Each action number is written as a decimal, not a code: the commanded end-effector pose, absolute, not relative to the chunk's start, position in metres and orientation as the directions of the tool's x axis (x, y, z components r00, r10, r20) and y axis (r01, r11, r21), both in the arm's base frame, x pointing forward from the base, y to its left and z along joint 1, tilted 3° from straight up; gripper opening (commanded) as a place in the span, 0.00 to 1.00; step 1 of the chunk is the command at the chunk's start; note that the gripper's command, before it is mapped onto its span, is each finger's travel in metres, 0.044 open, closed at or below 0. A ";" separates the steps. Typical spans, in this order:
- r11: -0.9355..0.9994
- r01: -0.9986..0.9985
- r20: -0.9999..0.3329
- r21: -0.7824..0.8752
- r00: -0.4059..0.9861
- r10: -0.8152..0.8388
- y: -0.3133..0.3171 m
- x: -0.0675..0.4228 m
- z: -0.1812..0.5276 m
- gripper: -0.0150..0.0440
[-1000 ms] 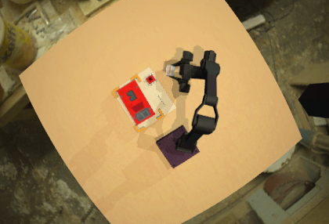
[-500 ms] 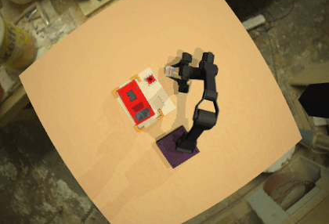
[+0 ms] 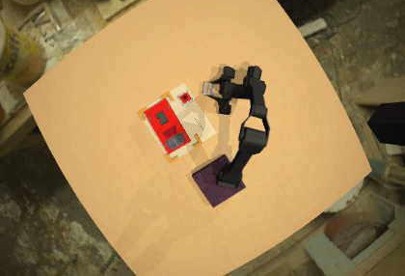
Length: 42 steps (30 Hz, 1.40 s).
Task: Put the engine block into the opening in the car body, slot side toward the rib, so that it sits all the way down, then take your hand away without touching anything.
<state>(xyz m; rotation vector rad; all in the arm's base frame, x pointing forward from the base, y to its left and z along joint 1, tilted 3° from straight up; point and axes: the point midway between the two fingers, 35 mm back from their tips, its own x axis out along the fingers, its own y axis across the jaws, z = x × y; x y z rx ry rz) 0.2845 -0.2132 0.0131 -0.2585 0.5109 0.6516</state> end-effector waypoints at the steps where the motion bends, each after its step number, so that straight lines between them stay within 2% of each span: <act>1: 0.767 -0.638 -0.533 -0.071 0.675 0.511 -0.213 0.284 0.006 0.25; 42: 0.767 -0.638 -0.533 -0.072 0.675 0.511 -0.213 0.286 0.009 0.25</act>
